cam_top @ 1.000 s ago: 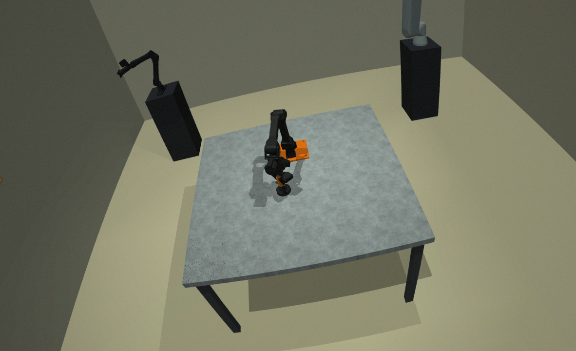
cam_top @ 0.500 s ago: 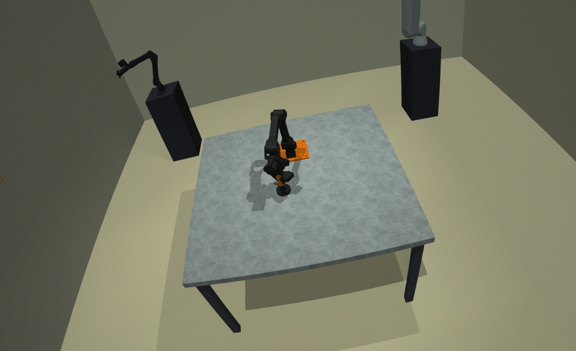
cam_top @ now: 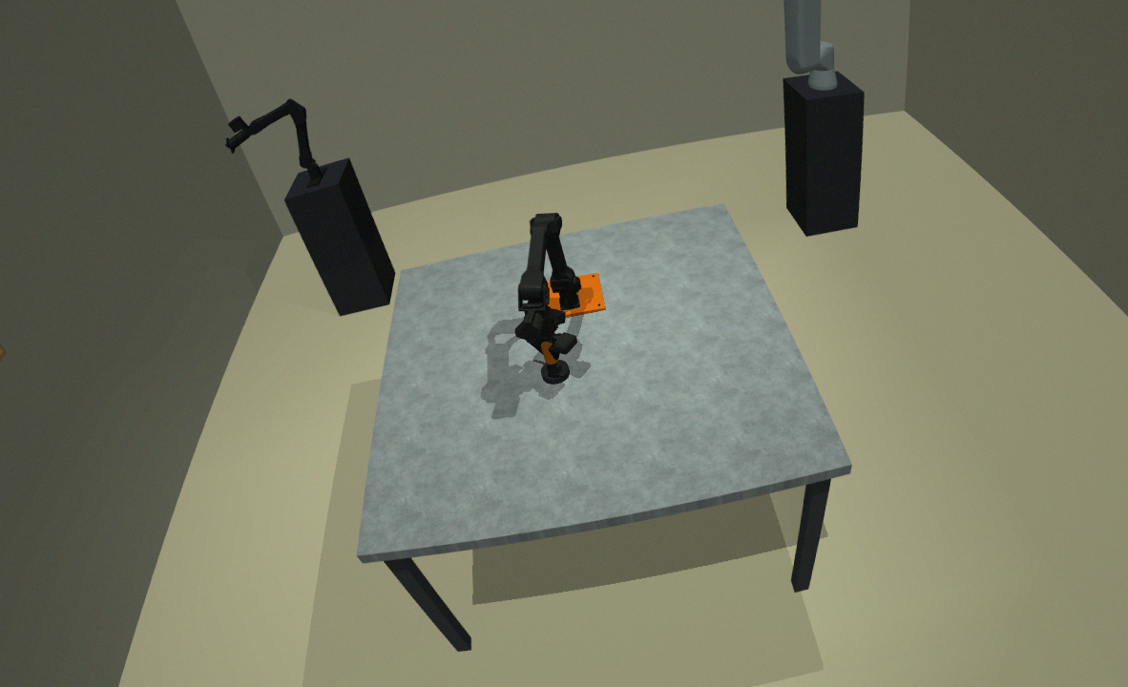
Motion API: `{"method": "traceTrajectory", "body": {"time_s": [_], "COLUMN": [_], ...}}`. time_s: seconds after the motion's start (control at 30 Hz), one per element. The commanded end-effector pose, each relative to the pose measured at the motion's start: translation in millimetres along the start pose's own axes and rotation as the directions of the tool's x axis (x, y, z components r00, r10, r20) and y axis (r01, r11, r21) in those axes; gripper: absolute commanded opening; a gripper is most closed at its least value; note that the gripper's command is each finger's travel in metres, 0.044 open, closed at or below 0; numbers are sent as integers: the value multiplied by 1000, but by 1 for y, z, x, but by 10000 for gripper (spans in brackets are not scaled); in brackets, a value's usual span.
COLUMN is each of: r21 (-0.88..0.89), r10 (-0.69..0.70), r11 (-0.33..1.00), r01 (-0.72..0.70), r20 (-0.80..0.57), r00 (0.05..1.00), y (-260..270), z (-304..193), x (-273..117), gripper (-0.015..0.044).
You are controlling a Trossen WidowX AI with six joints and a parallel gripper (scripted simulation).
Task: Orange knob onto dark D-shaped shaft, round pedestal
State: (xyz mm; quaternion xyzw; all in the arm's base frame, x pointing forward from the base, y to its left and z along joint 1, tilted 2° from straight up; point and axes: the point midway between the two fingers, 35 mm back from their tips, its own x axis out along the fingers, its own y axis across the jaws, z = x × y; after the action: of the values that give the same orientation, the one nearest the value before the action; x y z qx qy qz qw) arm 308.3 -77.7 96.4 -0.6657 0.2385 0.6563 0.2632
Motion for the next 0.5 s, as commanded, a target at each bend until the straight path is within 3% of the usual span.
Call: {"method": "traceTrajectory", "body": {"time_s": [0.0,0.47], "r21": [-5,-31], "r10": [-5,-5], "r11": [1000,1000], "r01": [5,5], "r20": [-2,-2], "r00": [1000,1000], "y": [-1,-2], "z": [0,-2], "x": [0,-4], "gripper": [0,0]}}
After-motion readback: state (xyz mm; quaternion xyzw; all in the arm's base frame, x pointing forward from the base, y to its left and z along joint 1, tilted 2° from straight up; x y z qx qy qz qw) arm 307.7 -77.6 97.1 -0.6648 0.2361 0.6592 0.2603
